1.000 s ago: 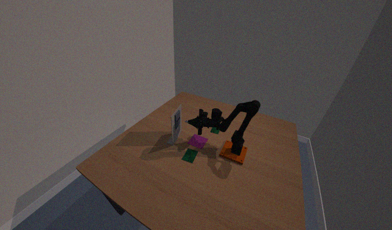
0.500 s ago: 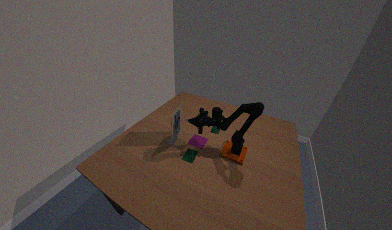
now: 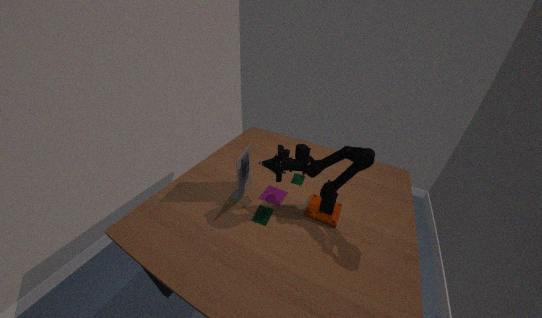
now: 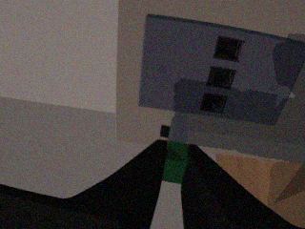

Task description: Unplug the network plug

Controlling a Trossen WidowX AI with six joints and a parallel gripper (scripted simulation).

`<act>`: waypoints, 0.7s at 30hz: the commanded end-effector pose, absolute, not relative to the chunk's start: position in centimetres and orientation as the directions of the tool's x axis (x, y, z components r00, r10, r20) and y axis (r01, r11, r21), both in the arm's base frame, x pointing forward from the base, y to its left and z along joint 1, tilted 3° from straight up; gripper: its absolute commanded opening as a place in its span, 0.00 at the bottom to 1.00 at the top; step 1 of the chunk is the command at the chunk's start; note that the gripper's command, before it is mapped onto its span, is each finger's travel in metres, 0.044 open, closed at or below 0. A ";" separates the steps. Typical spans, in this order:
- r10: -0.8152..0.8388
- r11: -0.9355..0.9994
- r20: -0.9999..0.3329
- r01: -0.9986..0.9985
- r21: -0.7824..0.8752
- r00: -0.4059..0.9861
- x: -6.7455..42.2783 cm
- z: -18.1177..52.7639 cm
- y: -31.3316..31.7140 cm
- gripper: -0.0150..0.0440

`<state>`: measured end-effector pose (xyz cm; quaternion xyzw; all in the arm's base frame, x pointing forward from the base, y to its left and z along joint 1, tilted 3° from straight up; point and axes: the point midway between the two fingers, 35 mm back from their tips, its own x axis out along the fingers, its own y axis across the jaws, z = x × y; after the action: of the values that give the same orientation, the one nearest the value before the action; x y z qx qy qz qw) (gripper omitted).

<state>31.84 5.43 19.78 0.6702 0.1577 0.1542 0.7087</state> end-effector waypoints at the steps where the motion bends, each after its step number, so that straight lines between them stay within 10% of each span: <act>1: 0.426 0.053 -0.009 -0.015 0.998 0.905 31.5 20.7 5.4 0.25; 21: 0.370 0.040 -0.159 0.155 0.987 0.915 31.3 19.8 5.4 0.25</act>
<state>31.03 5.51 20.80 0.6816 0.1773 0.1079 0.7017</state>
